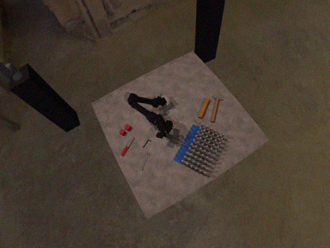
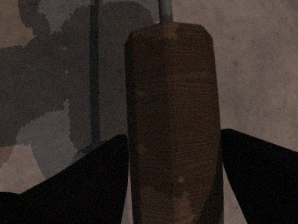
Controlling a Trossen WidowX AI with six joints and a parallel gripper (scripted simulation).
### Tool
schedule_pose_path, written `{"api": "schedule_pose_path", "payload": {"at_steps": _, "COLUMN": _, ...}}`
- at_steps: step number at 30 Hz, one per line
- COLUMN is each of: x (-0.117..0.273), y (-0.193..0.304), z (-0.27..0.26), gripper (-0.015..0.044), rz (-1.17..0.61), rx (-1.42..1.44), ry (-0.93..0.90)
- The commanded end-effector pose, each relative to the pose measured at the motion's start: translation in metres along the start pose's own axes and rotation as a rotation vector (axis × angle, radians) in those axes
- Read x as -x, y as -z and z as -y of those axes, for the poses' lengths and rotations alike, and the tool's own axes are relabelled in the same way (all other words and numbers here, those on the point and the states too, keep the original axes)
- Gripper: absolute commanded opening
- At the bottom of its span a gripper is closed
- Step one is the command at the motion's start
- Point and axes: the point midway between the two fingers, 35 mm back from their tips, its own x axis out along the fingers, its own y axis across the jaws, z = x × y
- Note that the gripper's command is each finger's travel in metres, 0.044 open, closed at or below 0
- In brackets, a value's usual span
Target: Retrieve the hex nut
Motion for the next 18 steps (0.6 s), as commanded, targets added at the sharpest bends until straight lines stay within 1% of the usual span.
{"api": "schedule_pose_path", "payload": {"at_steps": 1, "x": -0.010, "y": 0.009, "z": -0.002, "gripper": 0.0000, "rz": 0.016, "rx": -0.004, "ry": 0.017}}
{"api": "schedule_pose_path", "payload": {"at_steps": 6, "x": -0.025, "y": 0.021, "z": -0.007, "gripper": 0.0000, "rz": 0.016, "rx": 0.002, "ry": 0.031}}
{"api": "schedule_pose_path", "payload": {"at_steps": 18, "x": -0.028, "y": 0.019, "z": -0.008, "gripper": 0.0000, "rz": 0.016, "rx": 0.003, "ry": 0.033}}
